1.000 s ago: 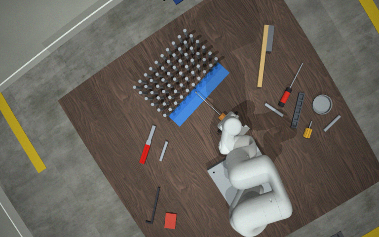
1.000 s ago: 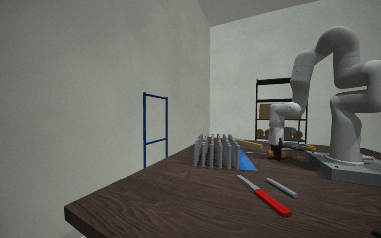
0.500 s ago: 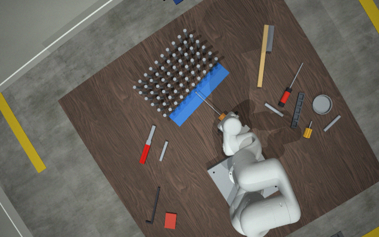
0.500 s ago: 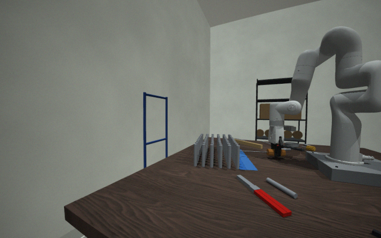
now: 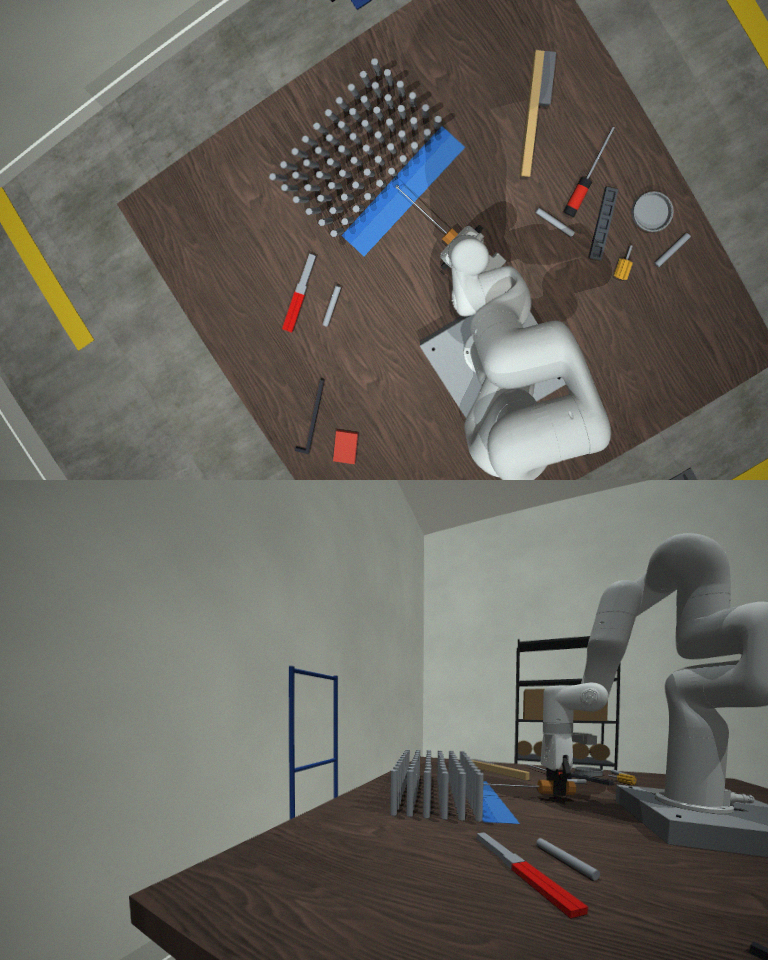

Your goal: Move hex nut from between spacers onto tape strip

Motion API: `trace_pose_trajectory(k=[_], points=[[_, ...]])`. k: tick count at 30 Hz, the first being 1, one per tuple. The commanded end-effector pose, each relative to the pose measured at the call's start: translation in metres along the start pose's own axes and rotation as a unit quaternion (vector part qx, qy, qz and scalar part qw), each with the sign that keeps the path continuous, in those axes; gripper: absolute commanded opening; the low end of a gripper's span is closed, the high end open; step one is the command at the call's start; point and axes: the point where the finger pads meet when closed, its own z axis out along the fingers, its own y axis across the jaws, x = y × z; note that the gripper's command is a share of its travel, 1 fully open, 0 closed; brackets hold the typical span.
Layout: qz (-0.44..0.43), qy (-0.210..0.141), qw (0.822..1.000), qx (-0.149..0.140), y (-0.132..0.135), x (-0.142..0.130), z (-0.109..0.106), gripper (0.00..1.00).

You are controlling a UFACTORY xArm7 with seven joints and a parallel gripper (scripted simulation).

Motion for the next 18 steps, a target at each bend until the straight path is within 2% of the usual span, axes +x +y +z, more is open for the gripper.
trace_pose_trajectory(k=[1,18], points=[[0.0,-0.001,1.0,0.001,0.0,-0.001,-0.001,0.0],[0.0,-0.001,1.0,0.001,0.014,-0.001,0.0,0.0]])
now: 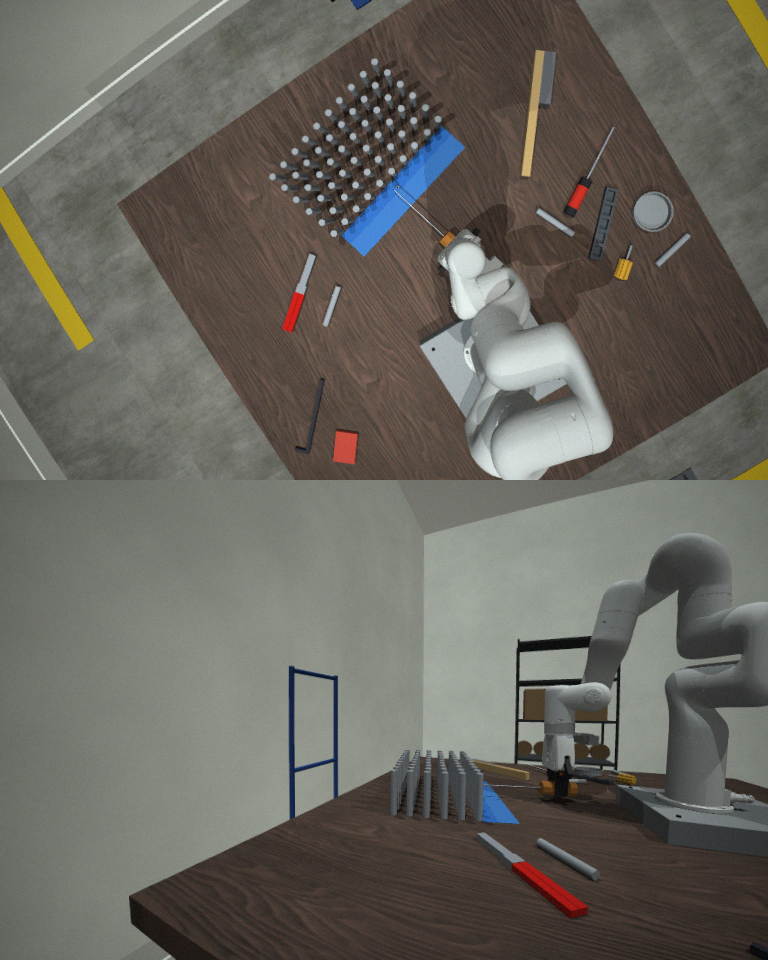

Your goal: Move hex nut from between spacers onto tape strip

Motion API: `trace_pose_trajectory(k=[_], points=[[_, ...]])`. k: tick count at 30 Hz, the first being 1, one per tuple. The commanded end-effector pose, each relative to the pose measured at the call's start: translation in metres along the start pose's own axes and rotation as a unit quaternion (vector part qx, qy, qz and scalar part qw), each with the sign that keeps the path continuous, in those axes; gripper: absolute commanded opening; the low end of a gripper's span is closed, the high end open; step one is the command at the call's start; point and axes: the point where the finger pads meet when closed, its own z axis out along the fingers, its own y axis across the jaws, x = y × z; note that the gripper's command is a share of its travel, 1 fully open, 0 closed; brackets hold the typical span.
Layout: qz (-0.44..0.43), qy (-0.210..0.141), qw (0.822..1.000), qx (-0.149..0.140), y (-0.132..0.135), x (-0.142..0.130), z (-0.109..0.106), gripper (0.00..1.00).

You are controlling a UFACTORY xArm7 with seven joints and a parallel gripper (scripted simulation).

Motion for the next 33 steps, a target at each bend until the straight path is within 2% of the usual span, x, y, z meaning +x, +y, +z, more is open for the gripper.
trace_pose_trajectory(k=[1,33], points=[[0.0,-0.001,1.0,0.001,0.006,-0.001,-0.001,0.0],[0.0,-0.001,1.0,0.001,0.048,-0.001,0.0,0.0]])
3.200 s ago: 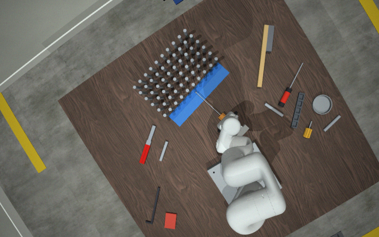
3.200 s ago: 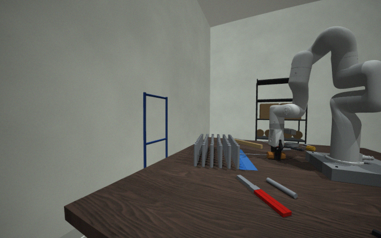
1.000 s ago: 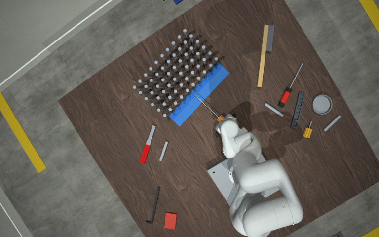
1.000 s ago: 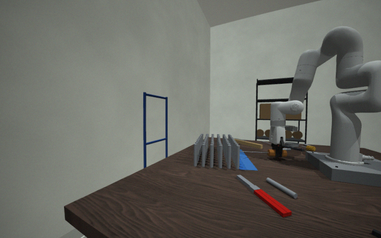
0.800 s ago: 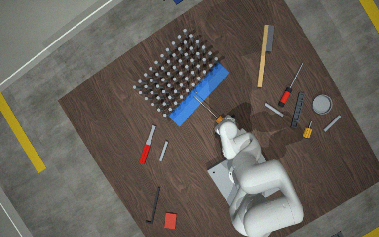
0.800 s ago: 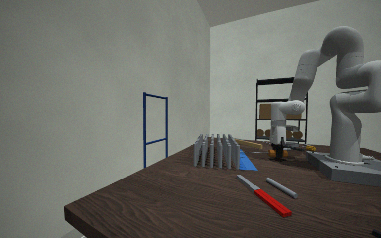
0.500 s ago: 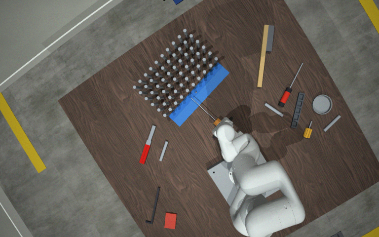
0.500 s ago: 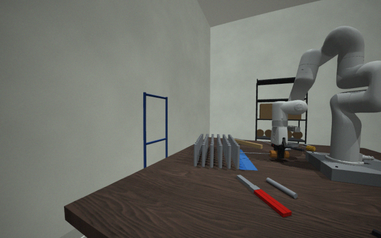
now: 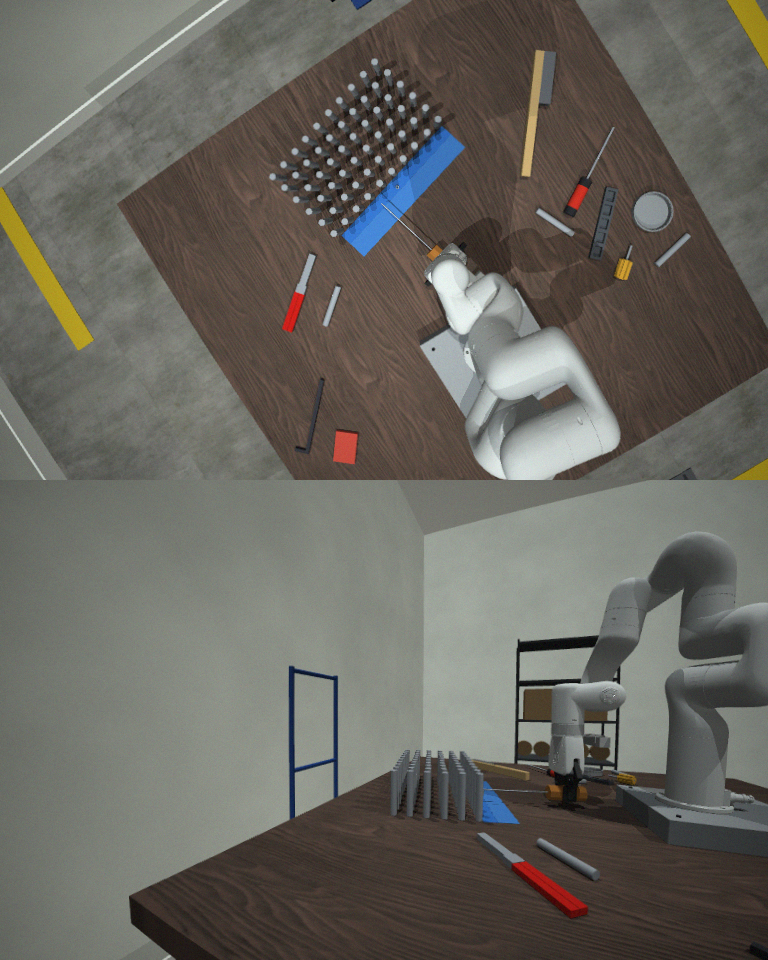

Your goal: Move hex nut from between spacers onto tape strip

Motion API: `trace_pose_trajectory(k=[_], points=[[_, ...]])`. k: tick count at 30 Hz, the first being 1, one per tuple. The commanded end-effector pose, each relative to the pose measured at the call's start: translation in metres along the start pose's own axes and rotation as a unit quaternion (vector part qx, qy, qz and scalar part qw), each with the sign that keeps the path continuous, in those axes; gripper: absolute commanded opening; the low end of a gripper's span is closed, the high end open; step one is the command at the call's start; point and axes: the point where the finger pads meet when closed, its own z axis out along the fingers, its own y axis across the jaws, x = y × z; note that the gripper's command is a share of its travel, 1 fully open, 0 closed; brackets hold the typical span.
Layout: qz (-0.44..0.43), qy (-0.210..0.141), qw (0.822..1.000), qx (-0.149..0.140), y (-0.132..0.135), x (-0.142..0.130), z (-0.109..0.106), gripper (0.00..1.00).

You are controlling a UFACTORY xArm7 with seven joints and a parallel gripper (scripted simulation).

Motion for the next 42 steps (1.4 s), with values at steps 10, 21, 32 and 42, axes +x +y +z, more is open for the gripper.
trace_pose_trajectory(k=[10,21,32,42], points=[[0.0,-0.001,1.0,0.001,0.004,-0.001,-0.001,0.0],[0.0,-0.001,1.0,0.001,0.004,-0.001,0.001,0.0],[0.0,-0.001,1.0,0.001,0.004,-0.001,0.01,0.0],[0.0,-0.001,1.0,0.001,0.004,-0.001,0.014,0.0]])
